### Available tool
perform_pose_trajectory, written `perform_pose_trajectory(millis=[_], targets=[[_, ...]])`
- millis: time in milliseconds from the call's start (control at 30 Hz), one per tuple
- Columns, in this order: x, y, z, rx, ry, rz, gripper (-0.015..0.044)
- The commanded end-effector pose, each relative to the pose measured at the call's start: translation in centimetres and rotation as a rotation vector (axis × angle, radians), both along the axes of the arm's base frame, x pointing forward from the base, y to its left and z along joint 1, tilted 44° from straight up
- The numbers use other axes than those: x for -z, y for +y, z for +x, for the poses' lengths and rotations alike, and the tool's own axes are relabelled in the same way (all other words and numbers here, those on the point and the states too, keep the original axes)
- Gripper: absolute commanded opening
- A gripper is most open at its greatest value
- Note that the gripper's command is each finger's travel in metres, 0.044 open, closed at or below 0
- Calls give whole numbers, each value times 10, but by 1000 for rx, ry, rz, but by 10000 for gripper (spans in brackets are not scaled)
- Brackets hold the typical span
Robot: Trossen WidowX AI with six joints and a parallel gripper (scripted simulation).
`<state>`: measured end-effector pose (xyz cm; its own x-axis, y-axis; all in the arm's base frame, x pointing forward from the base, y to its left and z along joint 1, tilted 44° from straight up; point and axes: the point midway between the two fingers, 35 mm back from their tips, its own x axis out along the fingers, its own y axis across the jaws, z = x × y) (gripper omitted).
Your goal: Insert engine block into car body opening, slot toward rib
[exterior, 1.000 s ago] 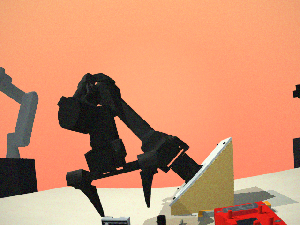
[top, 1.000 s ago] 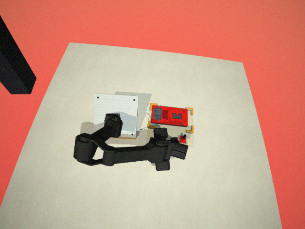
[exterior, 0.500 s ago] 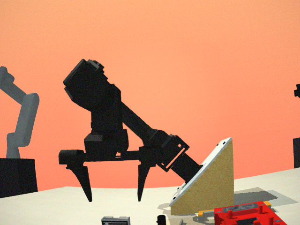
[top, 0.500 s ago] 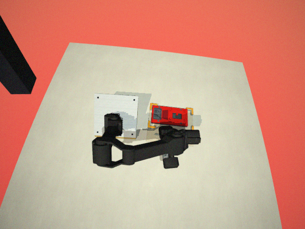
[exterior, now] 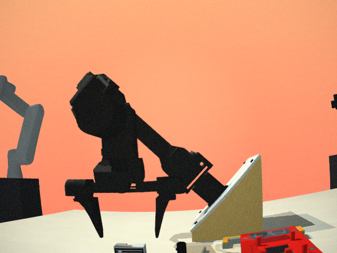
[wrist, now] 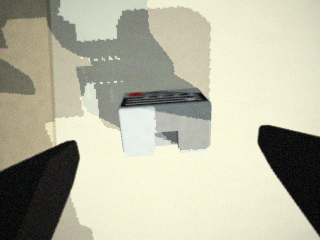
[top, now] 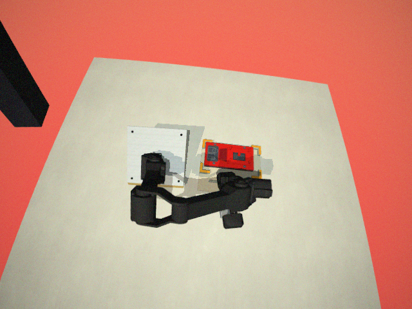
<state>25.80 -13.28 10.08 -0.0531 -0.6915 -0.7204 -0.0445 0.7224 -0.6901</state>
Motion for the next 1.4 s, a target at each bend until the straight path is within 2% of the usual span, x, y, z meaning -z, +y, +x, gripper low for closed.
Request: perform_pose_trajectory(millis=[0,633,900,1133,1367], targets=[[6,-5,-1,-1,7,-2,440],[26,-25,-3,-2,7,-6,440],[26,-25,-3,-2,7,-6,230],[26,-25,-3,-2,7,-6,183],[22,-16,6,-25,-39,11,0]])
